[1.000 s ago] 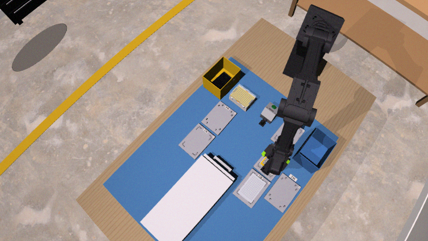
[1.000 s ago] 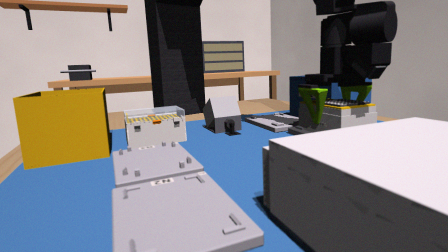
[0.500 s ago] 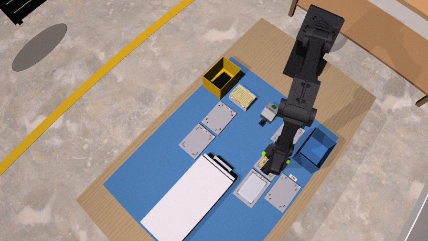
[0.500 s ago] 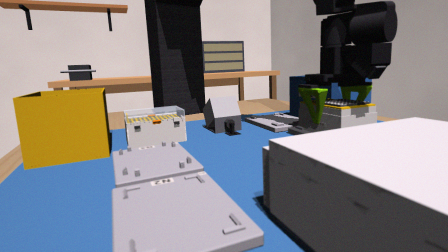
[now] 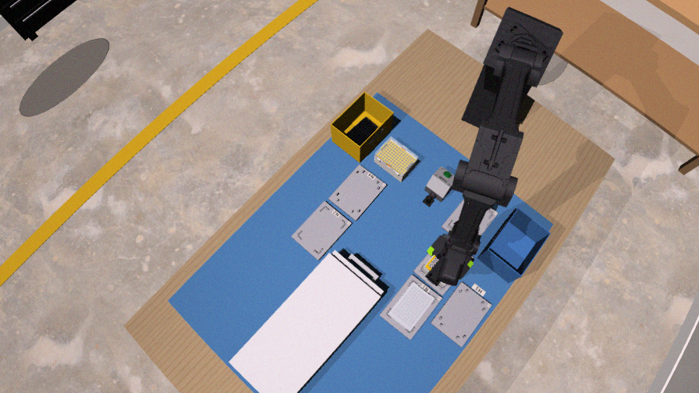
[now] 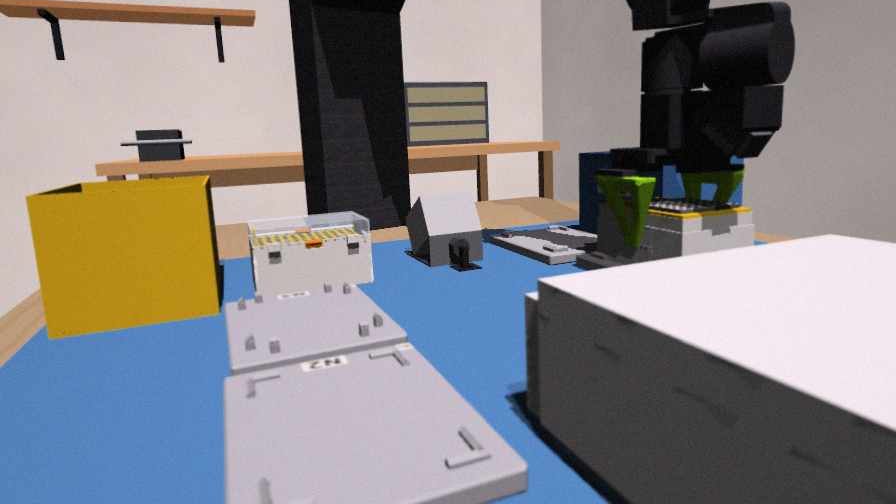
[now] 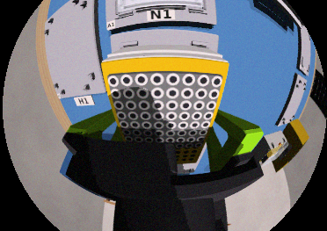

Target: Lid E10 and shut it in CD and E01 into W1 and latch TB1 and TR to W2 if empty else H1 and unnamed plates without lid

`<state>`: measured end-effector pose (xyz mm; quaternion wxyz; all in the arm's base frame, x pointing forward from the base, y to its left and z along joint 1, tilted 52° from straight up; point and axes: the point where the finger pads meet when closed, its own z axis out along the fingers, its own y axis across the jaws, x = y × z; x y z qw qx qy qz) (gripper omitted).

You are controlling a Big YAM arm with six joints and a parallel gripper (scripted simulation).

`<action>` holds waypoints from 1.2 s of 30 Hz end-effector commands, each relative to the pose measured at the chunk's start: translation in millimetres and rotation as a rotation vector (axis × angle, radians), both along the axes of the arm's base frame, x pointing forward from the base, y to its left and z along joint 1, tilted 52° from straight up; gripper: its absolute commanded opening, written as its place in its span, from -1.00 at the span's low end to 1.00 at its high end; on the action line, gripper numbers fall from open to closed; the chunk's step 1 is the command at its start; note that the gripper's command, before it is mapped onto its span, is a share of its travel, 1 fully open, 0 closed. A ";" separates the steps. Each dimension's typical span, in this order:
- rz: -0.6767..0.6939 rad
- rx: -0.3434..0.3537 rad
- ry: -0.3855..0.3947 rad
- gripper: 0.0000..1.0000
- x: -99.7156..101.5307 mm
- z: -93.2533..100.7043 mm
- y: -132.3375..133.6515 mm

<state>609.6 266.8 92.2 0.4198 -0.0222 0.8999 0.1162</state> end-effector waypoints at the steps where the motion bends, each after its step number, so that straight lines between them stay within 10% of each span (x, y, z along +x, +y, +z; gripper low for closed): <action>1: 0.003 0.017 -0.051 -1.00 3.4 27.2 -0.1; 36: 0.007 0.010 -0.030 -1.00 -8.5 28.7 1.2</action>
